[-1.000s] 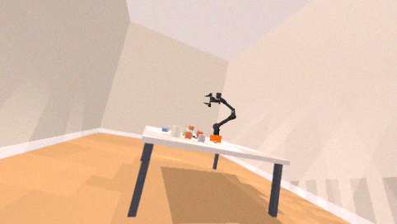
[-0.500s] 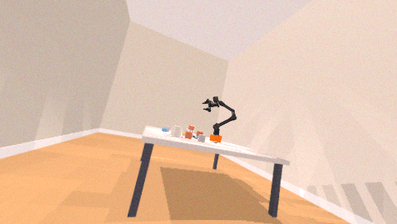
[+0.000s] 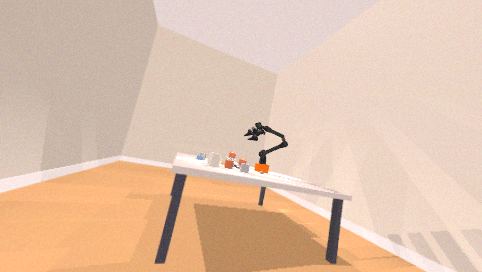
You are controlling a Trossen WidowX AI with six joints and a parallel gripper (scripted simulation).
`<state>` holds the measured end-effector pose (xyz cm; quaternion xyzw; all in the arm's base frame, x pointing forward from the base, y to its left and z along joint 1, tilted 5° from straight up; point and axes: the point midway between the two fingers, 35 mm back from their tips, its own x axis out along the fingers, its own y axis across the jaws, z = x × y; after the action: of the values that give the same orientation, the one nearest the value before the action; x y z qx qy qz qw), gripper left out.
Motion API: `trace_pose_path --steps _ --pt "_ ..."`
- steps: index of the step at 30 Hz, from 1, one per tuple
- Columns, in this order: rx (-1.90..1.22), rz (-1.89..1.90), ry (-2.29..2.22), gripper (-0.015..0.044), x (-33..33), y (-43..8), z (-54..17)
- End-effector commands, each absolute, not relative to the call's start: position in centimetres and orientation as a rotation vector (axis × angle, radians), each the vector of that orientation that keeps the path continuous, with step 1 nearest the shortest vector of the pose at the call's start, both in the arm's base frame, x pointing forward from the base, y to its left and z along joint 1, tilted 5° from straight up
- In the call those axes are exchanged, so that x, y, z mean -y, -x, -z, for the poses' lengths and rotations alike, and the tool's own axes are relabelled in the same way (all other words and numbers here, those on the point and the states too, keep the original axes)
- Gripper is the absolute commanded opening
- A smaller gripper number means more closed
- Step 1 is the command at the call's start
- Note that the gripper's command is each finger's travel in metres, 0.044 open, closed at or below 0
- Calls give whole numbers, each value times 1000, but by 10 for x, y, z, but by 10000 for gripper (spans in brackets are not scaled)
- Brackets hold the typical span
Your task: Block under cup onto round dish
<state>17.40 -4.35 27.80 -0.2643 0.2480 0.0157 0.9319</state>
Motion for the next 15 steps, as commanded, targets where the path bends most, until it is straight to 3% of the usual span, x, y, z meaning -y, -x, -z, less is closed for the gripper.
trace_pose_path --steps 1,15 --pt "-554 -71 425 440 35 -172 -254" --pt "-697 -145 106 440 10 -159 -197"
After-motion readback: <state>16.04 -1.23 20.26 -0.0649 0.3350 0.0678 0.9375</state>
